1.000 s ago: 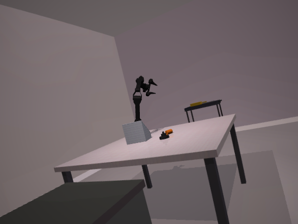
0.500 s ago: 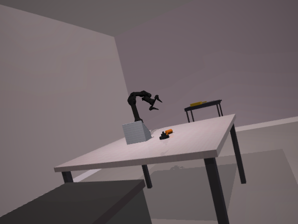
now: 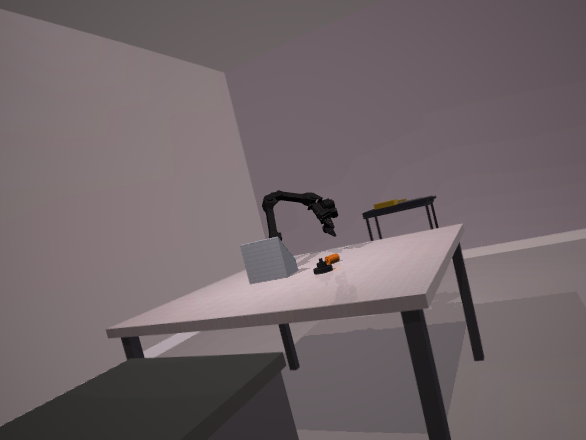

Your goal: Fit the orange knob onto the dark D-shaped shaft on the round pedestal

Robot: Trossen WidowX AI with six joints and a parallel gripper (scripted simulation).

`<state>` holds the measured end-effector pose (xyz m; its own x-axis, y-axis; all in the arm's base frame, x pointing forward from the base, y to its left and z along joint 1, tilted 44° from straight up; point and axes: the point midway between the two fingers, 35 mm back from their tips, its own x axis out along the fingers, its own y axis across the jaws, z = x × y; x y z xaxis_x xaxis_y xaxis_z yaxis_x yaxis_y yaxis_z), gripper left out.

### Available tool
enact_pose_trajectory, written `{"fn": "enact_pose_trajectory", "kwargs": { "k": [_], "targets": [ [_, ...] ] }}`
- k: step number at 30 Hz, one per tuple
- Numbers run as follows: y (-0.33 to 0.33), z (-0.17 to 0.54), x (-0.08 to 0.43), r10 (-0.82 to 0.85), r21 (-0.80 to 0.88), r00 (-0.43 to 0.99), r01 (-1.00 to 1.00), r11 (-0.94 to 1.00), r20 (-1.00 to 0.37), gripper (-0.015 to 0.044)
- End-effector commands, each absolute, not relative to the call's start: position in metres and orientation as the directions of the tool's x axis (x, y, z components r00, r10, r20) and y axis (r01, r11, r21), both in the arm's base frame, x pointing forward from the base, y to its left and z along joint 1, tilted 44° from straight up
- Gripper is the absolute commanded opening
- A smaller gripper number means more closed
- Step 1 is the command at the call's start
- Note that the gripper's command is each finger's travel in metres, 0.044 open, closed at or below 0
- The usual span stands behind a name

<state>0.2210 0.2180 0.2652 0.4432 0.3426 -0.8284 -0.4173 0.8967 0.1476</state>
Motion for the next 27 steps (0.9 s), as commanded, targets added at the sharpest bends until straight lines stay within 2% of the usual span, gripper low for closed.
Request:
{"fn": "enact_pose_trajectory", "kwargs": {
  "k": [1, 4, 7, 10, 13, 16, 19, 21, 27],
  "targets": [
    [0.2, 0.217, 0.248, 0.304, 0.284, 0.314, -0.11, 0.953, -0.899, 0.044],
    [0.182, 0.177, 0.264, 0.318, 0.352, 0.18, 0.21, 0.912, -0.931, 0.044],
    [0.159, 0.142, 0.275, 0.37, 0.341, 0.056, 0.531, 0.776, -0.927, 0.044],
    [0.137, 0.113, 0.281, 0.452, 0.253, -0.036, 0.788, 0.562, -0.891, 0.044],
    [0.113, 0.088, 0.284, 0.557, 0.096, -0.089, 0.951, 0.294, -0.826, 0.044],
    [0.09, 0.068, 0.285, 0.671, -0.112, -0.093, 0.994, 0.015, -0.735, 0.044],
    [0.069, 0.053, 0.285, 0.77, -0.327, -0.052, 0.922, -0.208, -0.636, 0.044],
    [0.064, 0.051, 0.284, 0.79, -0.376, -0.037, 0.893, -0.25, -0.612, 0.044],
    [0.064, 0.05, 0.286, 0.79, -0.375, -0.037, 0.893, -0.25, -0.612, 0.044]
  ]
}}
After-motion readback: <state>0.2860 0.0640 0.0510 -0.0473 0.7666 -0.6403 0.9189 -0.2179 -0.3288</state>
